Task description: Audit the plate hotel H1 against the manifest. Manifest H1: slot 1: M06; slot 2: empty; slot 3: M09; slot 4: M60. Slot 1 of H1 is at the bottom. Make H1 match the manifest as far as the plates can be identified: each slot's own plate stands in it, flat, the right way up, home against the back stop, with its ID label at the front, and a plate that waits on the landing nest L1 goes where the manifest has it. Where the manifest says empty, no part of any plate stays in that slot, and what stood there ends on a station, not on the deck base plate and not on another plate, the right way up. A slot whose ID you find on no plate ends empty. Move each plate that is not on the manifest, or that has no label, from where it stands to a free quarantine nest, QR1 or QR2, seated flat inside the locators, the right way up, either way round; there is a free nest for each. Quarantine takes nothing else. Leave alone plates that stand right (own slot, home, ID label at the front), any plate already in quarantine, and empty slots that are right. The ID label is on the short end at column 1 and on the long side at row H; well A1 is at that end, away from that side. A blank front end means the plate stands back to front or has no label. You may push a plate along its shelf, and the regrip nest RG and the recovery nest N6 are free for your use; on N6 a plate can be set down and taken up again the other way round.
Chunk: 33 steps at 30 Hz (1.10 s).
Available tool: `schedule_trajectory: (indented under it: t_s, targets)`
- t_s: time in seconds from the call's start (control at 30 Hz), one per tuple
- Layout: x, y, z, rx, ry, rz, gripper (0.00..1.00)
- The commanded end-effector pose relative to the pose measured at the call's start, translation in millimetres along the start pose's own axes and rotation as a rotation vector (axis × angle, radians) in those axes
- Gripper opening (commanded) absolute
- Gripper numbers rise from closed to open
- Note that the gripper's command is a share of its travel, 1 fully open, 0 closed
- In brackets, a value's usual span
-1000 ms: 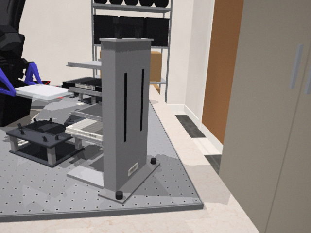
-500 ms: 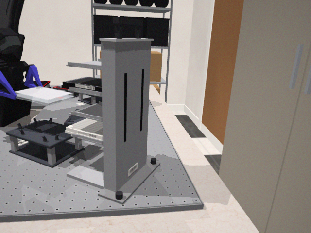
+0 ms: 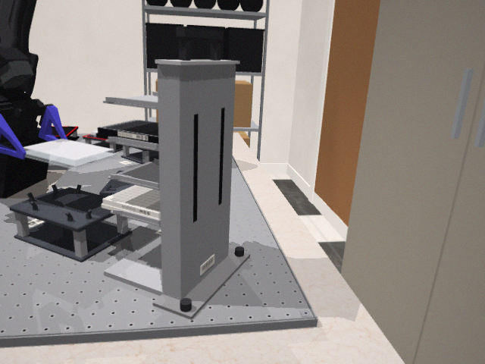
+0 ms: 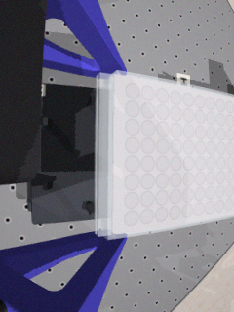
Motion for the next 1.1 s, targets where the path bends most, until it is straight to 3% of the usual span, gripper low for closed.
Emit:
schedule_trajectory:
  t_s: [0.0, 0.07, 1.07]
  targets:
    - [-1, 2, 1.1, -0.005, -0.011, -0.005, 0.86]
    - [-1, -1, -0.3, 0.006, -0.014, -0.005, 0.86]
    - [12, 0, 7.5, -0.002, -0.01, -0.003, 0.86]
Point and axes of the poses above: the point where the finger pads meet when closed, its own z axis out along the fingers, its own y axis across the jaws, x = y × z, the point moved 8 cm from there along -z, back along the fingers, and after that the axes turned 7 degrees about z, right-handed, at the moved point
